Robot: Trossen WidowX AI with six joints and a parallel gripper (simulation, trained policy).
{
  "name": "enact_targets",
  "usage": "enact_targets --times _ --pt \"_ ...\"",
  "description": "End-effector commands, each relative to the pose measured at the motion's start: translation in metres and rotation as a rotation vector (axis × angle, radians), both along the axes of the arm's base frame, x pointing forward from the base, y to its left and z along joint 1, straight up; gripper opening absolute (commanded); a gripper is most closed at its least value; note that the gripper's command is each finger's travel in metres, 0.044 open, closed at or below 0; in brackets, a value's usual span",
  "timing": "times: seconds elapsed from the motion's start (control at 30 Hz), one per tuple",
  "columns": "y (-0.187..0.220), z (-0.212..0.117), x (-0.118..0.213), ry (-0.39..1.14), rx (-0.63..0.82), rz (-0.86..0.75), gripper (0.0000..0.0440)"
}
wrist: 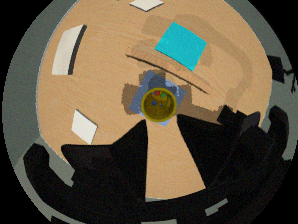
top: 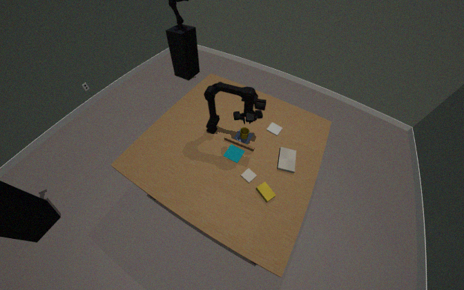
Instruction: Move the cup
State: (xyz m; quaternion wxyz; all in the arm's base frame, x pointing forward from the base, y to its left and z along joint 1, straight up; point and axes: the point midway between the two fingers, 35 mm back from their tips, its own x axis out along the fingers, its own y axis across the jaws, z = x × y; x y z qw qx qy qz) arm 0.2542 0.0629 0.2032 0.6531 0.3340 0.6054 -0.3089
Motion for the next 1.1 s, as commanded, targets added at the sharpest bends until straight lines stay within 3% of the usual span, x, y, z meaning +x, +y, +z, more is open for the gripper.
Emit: enact_targets --times 0.0,1.07 --pt "-0.004 -0.011 -0.006 0.064 -0.029 -0.020 0.0159" --pt "-0.012 -0.097 -0.026 0.253 -0.150 -0.114 0.0181"
